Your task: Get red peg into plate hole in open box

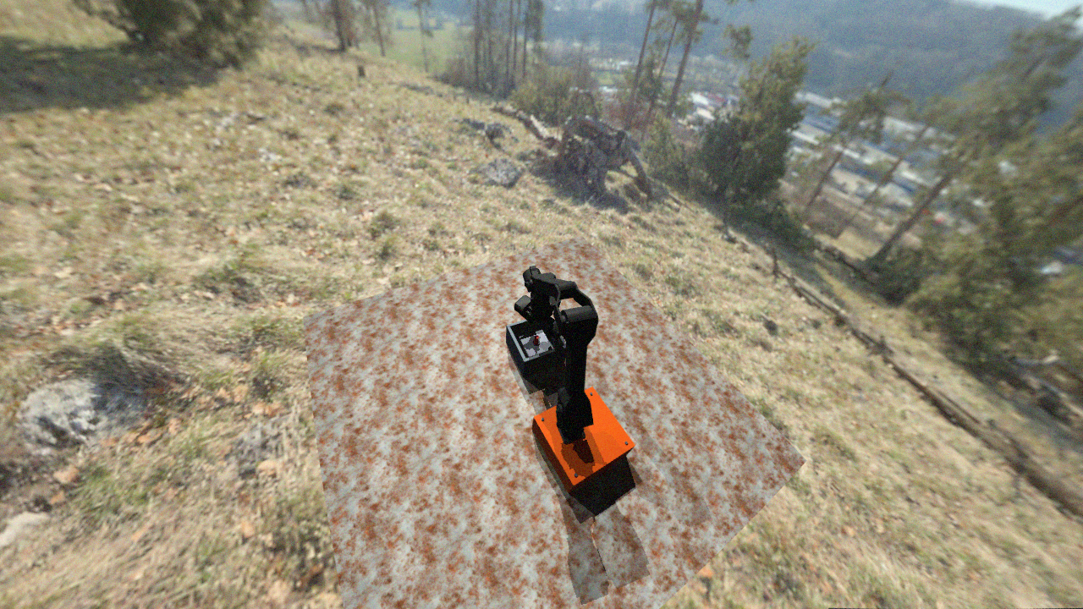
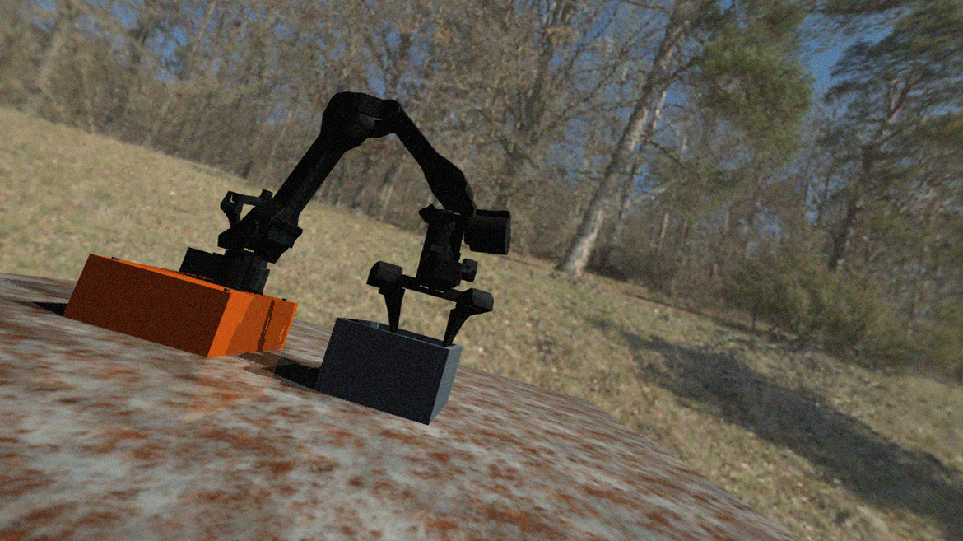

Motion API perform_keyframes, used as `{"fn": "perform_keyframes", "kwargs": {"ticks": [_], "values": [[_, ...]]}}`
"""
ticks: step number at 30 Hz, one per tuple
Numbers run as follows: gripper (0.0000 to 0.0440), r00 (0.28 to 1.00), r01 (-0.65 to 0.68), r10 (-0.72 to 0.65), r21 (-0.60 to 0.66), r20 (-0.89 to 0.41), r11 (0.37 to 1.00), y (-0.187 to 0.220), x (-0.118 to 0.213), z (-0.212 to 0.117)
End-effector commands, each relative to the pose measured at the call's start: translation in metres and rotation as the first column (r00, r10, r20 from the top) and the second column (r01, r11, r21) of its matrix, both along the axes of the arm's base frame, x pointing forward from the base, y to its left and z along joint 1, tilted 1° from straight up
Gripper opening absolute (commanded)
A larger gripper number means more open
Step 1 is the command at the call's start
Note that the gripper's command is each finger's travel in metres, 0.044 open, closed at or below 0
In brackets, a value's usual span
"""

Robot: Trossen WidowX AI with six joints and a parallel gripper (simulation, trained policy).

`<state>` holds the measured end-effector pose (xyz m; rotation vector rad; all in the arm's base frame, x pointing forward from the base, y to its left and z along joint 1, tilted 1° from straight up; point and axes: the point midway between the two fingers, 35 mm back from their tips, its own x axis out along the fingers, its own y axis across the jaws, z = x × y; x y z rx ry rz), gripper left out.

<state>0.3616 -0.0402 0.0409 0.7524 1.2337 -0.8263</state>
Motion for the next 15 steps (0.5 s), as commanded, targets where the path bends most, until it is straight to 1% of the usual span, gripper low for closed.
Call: {"fn": "perform_keyframes", "kwargs": {"ticks": [1,2,15], "values": [[0.0430,1.000,-0.001,0.001,-0.009,0.029,1.000,-0.007,0.012,0.003],[0.0440,0.999,0.001,0.000,-0.012,0.041,1.000,-0.009,0.015,0.004],[0.0440,0.986,0.049,-0.038,-0.062,0.161,0.997,-0.045,0.047,0.021]]}}
